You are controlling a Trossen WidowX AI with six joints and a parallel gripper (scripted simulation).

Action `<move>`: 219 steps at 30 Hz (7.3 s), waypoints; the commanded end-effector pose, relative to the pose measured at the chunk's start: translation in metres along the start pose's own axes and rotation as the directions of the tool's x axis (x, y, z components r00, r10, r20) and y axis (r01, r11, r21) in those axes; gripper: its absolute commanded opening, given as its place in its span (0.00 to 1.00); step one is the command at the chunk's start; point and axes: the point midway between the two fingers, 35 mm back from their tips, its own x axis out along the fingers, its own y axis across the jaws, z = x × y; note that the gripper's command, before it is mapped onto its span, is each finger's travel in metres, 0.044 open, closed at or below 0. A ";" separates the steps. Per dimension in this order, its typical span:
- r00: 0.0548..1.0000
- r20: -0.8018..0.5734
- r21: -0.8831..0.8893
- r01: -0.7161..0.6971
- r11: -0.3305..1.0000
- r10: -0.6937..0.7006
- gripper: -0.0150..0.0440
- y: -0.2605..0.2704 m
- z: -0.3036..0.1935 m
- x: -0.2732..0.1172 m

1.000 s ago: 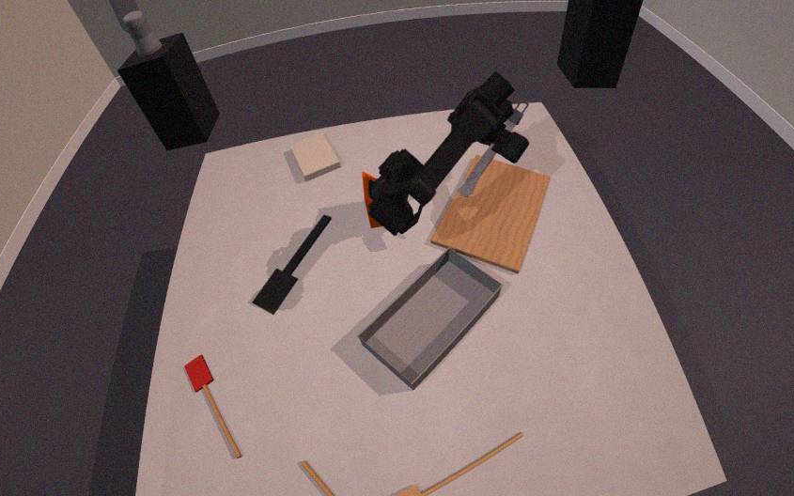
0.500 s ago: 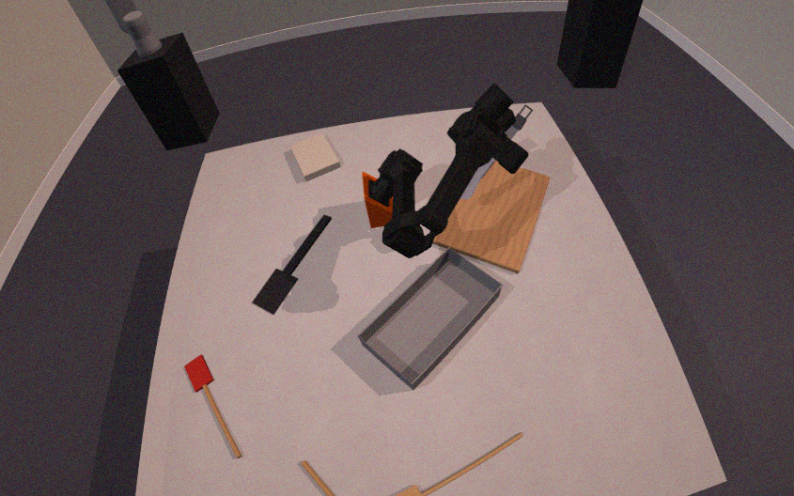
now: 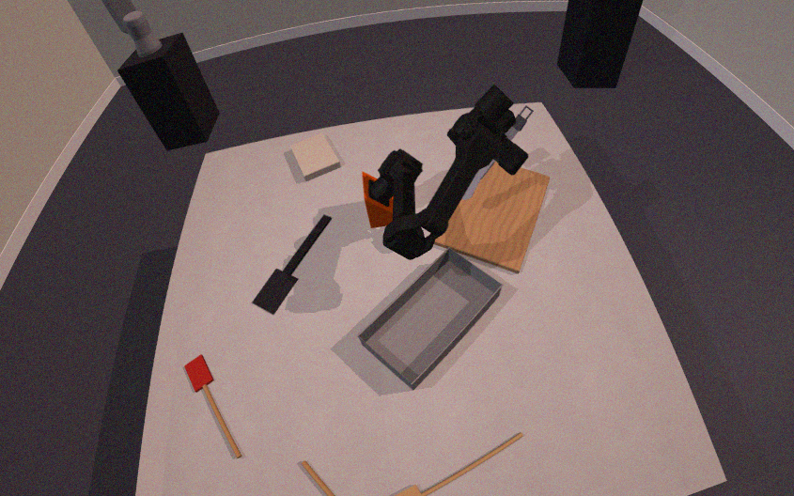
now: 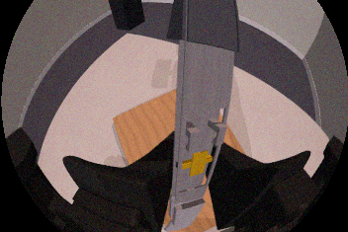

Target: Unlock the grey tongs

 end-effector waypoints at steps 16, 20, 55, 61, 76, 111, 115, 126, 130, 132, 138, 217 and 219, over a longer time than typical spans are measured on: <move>1.000 0.003 0.012 0.004 1.000 -0.004 0.00 -0.001 0.000 0.000; 1.000 0.000 0.008 0.006 1.000 -0.006 0.00 -0.001 0.001 0.000; 0.960 -0.261 -0.206 0.050 0.977 -0.105 0.00 0.014 0.014 -0.014; 0.943 -0.313 -0.225 0.044 0.973 -0.115 0.00 0.017 0.015 -0.012; 0.888 -0.439 -0.243 0.028 0.970 -0.136 0.00 0.019 0.017 -0.004; 0.757 -0.647 -0.092 0.035 0.995 -0.086 0.00 0.005 0.012 0.021; 0.748 -0.660 -0.064 0.034 0.997 -0.068 0.00 0.002 0.011 0.023; 0.742 -0.669 -0.038 0.034 0.999 -0.051 0.00 0.000 0.011 0.025; 0.742 -0.669 -0.038 0.034 0.999 -0.051 0.00 -0.001 0.010 0.027; 0.742 -0.669 -0.038 0.034 0.999 -0.051 0.00 -0.002 0.008 0.029; 0.742 -0.669 -0.038 0.034 0.999 -0.051 0.00 -0.004 0.003 0.037; 0.743 -0.667 -0.035 0.026 0.999 -0.043 0.62 -0.005 -0.064 0.108; 0.743 -0.667 -0.035 0.026 0.999 -0.043 0.71 -0.005 -0.064 0.108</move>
